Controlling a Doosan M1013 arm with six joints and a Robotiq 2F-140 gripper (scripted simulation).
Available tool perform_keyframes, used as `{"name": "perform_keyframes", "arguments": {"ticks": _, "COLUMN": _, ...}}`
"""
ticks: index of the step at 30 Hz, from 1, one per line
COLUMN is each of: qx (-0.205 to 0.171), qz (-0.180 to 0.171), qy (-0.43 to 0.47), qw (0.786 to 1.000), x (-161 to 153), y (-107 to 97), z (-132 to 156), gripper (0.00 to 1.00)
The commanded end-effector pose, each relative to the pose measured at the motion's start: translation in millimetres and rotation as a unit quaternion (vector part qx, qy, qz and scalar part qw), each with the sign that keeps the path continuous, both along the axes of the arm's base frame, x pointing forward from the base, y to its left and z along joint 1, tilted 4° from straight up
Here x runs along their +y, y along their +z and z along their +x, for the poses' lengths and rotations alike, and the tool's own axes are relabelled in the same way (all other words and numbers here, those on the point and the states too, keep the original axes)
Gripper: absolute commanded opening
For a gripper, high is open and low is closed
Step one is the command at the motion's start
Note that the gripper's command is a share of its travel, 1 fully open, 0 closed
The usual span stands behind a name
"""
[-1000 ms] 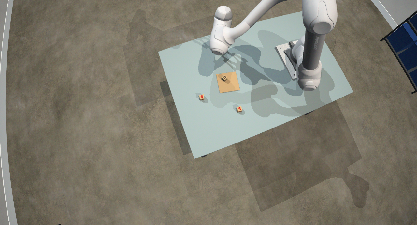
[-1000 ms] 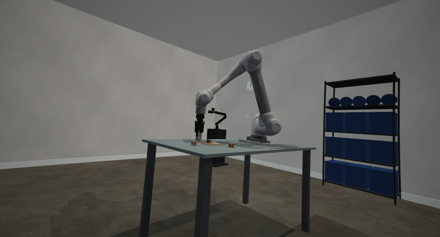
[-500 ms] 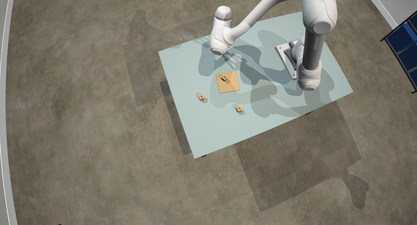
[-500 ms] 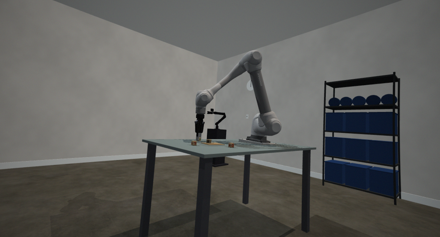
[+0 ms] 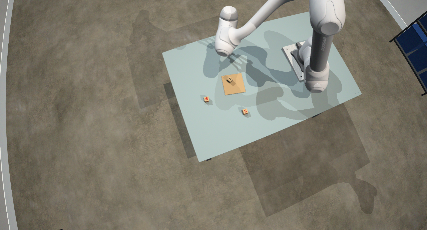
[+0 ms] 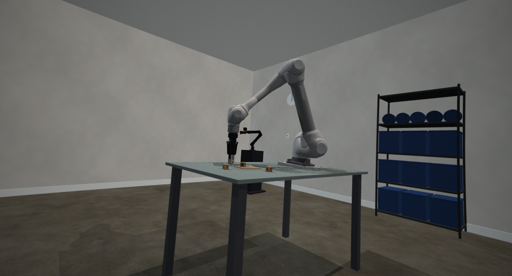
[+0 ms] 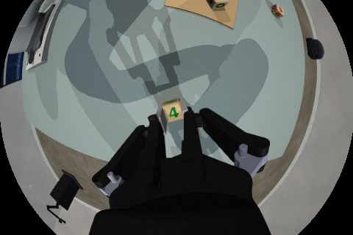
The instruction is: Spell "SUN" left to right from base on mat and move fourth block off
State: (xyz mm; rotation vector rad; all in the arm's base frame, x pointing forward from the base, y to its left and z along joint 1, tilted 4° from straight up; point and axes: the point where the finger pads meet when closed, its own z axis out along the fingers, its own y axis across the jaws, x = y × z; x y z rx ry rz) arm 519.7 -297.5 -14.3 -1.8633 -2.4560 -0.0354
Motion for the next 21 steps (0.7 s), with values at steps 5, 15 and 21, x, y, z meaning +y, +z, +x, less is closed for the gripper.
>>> {"name": "perform_keyframes", "arguments": {"ticks": 5, "qx": 0.002, "qz": 0.001, "qy": 0.005, "qw": 1.000, "x": 4, "y": -5, "z": 0, "gripper": 0.16}}
{"name": "perform_keyframes", "arguments": {"ticks": 15, "qx": 0.002, "qz": 0.001, "qy": 0.005, "qw": 1.000, "x": 4, "y": -4, "z": 0, "gripper": 0.16}}
{"name": "perform_keyframes", "arguments": {"ticks": 21, "qx": 0.002, "qz": 0.001, "qy": 0.005, "qw": 1.000, "x": 3, "y": 14, "z": 1, "gripper": 0.16}}
